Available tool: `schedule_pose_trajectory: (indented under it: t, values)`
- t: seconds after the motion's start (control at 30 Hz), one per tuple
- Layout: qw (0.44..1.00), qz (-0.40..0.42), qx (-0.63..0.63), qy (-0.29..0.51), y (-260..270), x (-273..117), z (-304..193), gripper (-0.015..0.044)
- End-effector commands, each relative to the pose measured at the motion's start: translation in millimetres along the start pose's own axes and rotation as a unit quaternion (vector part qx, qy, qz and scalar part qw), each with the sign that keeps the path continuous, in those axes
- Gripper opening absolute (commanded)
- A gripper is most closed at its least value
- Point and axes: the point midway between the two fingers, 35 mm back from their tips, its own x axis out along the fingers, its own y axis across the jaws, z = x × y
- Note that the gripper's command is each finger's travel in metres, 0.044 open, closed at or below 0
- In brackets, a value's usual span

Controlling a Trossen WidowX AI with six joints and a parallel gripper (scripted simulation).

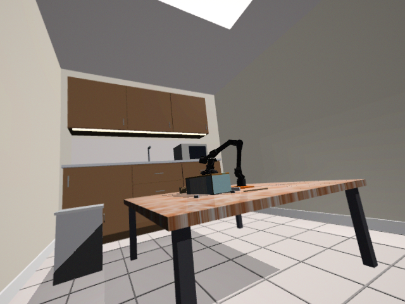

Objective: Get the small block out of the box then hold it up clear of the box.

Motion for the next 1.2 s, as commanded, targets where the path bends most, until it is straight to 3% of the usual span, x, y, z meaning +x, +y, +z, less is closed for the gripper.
schedule_pose_trajectory:
  t: [0.0,1.17]
  values:
    - [1.0,0.004,0.0,0.008,0,8,3,0.0285]
    - [1.0,0.004,0.0,0.008,1,56,23,0.0285]
